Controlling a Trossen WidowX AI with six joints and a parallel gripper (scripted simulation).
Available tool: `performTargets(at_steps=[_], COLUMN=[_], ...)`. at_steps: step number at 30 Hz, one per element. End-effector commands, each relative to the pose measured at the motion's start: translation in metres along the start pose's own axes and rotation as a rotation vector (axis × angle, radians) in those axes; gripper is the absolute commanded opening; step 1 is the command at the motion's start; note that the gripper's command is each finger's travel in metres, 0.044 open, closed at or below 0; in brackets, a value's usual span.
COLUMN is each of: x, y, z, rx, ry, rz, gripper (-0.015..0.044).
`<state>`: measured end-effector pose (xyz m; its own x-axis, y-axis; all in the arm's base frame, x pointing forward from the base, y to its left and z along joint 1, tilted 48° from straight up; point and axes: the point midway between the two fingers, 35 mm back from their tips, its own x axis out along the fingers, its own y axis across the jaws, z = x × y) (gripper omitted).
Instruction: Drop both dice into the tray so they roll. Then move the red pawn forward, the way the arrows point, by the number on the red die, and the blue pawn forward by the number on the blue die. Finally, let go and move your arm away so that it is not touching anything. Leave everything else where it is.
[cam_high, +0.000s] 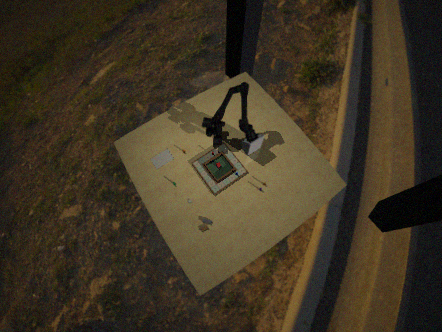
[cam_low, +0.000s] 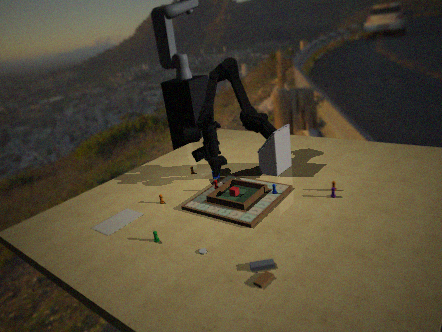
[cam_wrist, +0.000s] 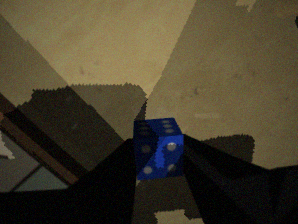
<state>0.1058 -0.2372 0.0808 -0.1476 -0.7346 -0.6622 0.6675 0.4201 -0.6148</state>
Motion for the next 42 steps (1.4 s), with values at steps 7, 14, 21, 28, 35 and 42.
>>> performTargets(at_steps=[7, 14, 21, 28, 35, 42], x=[-0.009, -0.037, -0.067, -0.098, -0.121, -0.121], y=[0.004, 0.009, 0.009, 0.003, -0.005, 0.009], z=[0.002, 0.005, 0.006, 0.004, 0.001, 0.010], rx=[-0.003, 0.002, 0.001, -0.002, -0.006, -0.149], ry=[0.008, 0.022, 0.027, 0.021, 0.007, 0.008], rz=[0.011, 0.027, 0.030, 0.021, 0.008, 0.016], gripper=[0.0000, 0.0000, 0.0000, 0.0000, 0.0000, 0.0000])
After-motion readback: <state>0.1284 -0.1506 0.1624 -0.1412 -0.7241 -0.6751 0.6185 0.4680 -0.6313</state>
